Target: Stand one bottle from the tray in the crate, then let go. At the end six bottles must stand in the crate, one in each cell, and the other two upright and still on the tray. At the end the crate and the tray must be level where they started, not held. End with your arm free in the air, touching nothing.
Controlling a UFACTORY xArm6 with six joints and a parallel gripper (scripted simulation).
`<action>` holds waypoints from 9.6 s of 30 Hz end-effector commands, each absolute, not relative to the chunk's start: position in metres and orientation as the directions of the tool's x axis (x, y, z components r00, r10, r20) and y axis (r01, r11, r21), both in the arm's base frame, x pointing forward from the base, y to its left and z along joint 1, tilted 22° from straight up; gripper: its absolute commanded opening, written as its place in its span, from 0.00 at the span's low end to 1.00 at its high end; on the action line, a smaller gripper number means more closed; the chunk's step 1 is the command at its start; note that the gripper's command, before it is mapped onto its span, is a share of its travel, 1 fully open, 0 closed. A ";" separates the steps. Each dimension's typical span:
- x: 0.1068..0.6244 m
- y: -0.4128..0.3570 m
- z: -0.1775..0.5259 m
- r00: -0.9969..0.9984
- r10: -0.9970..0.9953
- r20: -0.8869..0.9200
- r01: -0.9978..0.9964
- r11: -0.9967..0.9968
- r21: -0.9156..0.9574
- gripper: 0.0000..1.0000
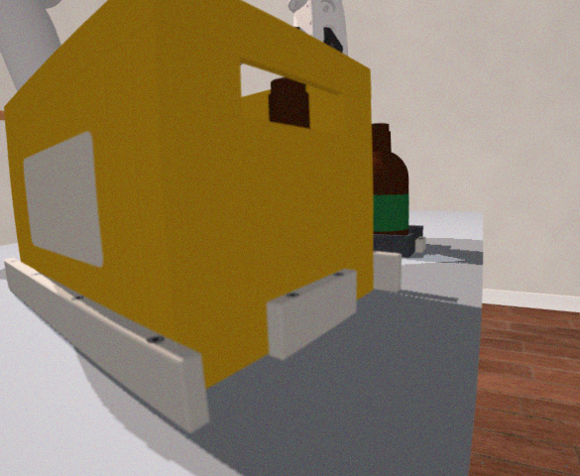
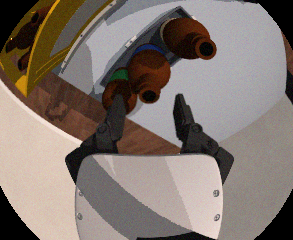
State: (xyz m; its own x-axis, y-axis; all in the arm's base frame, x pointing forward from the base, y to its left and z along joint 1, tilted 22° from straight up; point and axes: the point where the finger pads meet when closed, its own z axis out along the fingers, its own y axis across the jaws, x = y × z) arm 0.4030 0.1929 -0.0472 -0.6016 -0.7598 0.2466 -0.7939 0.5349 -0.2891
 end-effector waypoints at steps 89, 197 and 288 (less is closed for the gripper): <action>0.408 0.181 -0.079 -0.602 -0.761 0.242 -0.793 0.535 -0.291 0.00; 0.400 0.195 -0.038 -0.602 -0.761 0.242 -0.793 0.535 -0.291 0.00; 0.396 0.213 0.007 -0.602 -0.761 0.242 -0.793 0.535 -0.291 0.00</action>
